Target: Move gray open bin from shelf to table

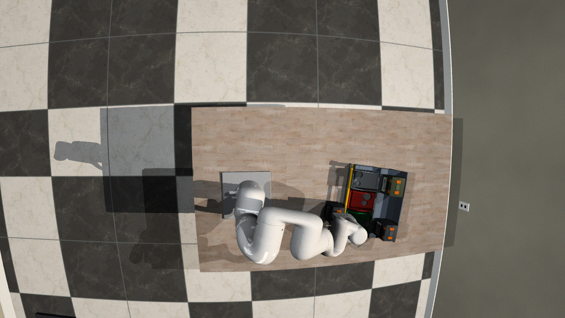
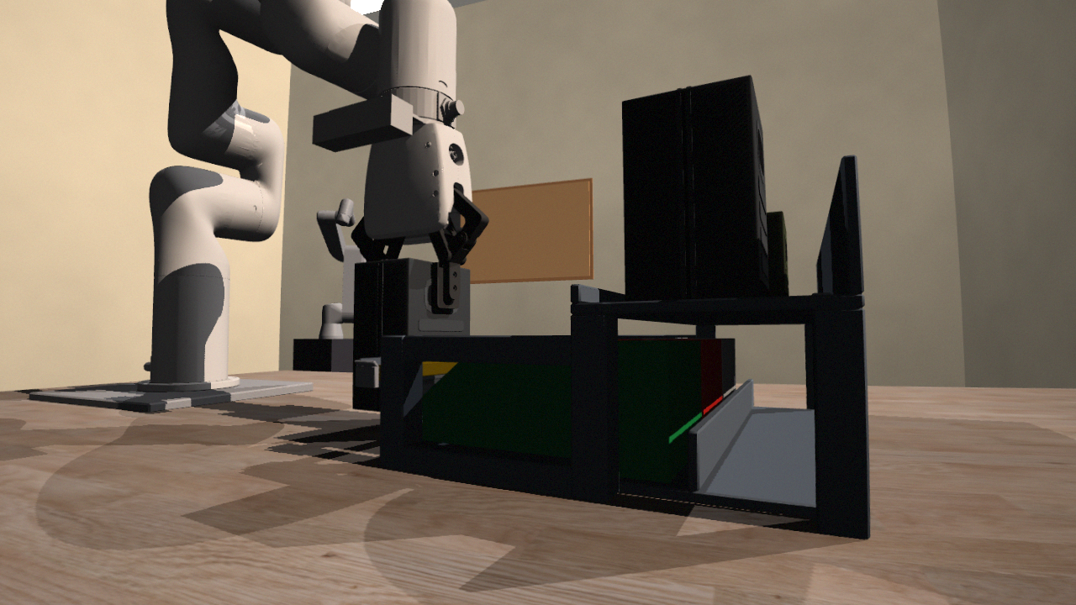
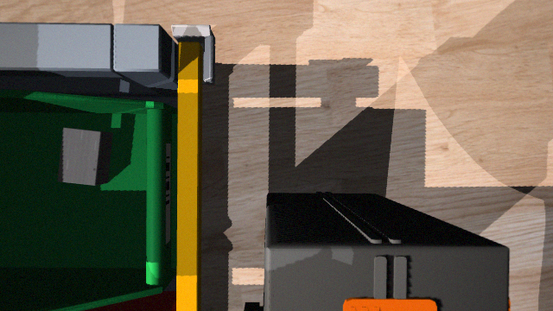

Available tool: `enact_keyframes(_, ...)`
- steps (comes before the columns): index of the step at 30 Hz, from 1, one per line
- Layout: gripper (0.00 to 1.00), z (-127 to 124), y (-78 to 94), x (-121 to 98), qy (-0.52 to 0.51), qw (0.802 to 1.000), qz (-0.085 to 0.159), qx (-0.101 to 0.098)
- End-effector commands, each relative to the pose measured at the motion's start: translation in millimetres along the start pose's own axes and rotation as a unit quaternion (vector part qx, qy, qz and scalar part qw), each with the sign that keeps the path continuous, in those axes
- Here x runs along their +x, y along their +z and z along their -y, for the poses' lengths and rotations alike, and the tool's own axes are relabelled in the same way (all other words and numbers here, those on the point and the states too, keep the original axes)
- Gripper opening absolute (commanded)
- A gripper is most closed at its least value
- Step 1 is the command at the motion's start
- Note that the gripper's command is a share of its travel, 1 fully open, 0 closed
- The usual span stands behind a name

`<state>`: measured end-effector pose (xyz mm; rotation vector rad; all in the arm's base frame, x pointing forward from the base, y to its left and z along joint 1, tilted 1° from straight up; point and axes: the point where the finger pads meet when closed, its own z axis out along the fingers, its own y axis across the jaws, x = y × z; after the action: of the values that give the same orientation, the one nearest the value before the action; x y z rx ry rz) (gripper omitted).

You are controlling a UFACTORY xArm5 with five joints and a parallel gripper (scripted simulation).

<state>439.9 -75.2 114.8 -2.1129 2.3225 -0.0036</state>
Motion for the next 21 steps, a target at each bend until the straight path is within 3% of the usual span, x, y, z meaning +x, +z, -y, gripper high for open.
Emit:
enact_keyframes(1, 0.00, 0.3, -1.7, 8.8, 0.000, 1.000, -0.007, 0.002)
enact_keyframes(21, 0.00, -4.4, -2.2, 44.1, 0.000, 1.000, -0.007, 0.002)
